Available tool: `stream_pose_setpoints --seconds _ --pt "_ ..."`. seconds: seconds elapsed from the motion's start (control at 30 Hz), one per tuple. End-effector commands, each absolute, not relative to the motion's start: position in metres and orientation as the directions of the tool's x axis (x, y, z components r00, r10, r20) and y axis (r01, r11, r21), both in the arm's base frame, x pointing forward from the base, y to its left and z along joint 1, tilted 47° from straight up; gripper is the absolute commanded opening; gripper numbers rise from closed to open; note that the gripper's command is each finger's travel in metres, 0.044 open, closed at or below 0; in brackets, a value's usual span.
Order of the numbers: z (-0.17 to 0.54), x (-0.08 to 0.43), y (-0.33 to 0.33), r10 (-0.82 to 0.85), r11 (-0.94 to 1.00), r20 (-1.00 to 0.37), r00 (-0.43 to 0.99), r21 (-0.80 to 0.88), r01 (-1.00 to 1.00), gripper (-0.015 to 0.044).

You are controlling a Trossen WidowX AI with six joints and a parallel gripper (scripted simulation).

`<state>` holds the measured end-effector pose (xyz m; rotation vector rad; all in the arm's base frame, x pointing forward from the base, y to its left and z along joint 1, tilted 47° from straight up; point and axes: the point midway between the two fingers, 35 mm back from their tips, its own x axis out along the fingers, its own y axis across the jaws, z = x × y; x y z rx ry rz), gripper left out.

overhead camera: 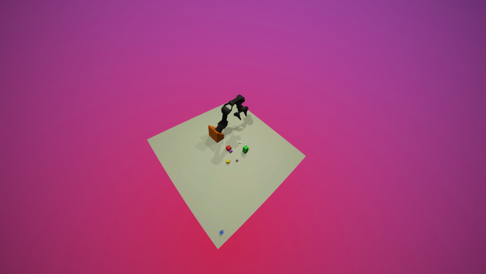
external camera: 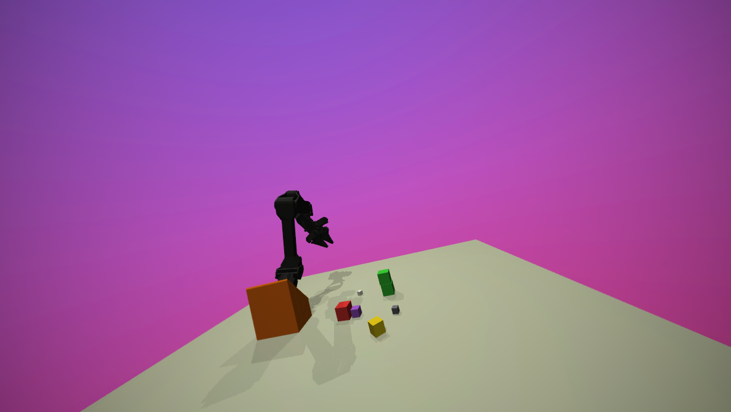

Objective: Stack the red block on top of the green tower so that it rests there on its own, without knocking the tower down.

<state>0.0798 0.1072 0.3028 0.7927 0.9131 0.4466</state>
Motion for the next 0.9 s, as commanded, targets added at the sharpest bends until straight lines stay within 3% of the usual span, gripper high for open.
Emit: stream_pose_setpoints --seconds 0.0,0.43,0.87 --pt "0.292 0.081 0.115 0.576 0.73 -0.583 0.573 0.683 -0.04 0.044" --pt "0.256 0.098 0.134 0.341 0.921 -0.748 0.57 0.388 -0.042 0.044" --pt "0.213 0.128 0.138 0.13 0.991 -0.883 0.451 0.129 -0.032 0.044"
